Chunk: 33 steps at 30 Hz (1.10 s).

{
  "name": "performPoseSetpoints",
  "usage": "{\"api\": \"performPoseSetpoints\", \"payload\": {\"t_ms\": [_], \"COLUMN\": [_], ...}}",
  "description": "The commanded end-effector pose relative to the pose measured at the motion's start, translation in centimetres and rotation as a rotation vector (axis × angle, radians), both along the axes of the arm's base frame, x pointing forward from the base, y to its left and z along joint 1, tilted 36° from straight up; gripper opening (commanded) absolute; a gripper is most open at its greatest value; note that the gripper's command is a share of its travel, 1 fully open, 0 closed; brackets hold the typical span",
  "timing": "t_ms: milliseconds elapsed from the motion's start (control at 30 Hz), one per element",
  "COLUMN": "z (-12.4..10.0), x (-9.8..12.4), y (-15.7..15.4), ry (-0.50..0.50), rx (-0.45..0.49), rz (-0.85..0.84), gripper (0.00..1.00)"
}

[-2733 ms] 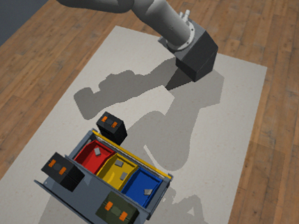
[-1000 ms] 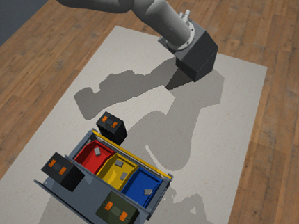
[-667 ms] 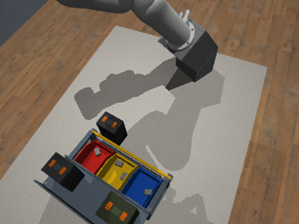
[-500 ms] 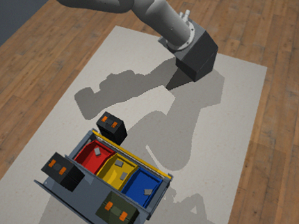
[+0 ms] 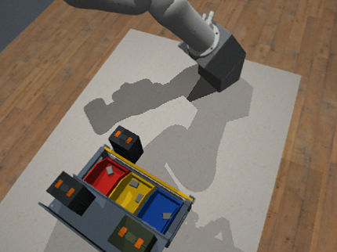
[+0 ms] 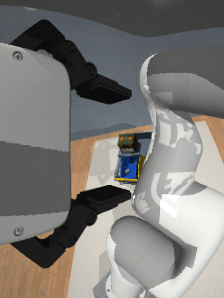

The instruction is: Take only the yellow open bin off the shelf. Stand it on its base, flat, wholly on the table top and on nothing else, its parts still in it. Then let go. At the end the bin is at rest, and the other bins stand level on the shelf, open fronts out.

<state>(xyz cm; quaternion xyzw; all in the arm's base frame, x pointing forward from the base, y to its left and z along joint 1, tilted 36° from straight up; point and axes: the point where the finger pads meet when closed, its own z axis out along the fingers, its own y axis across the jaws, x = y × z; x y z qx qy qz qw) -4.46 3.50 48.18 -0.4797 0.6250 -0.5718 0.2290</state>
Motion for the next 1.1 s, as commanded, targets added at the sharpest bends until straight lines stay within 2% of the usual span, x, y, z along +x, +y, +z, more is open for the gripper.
{"api": "performPoseSetpoints", "payload": {"t_ms": [0,400,433,567,967,1000,1067], "z": [0.2,0.2,0.1,0.2,0.2,0.1,0.1], "x": [-1.7,-1.7,-0.4,-1.7,-1.7,-0.4,-1.0], "y": [-4.6,-4.6,-0.9,-4.7,-4.7,-1.0,-2.9], "ry": [-0.002,-0.002,0.001,-0.002,-0.002,0.001,-0.001], "rx": [-0.227,-0.227,-0.045,-0.229,-0.229,-0.047,-0.140], "rz": [0.119,0.119,0.024,0.120,0.120,0.025,0.073], "gripper": [1.00,1.00,1.00,1.00,1.00,1.00,1.00]}}
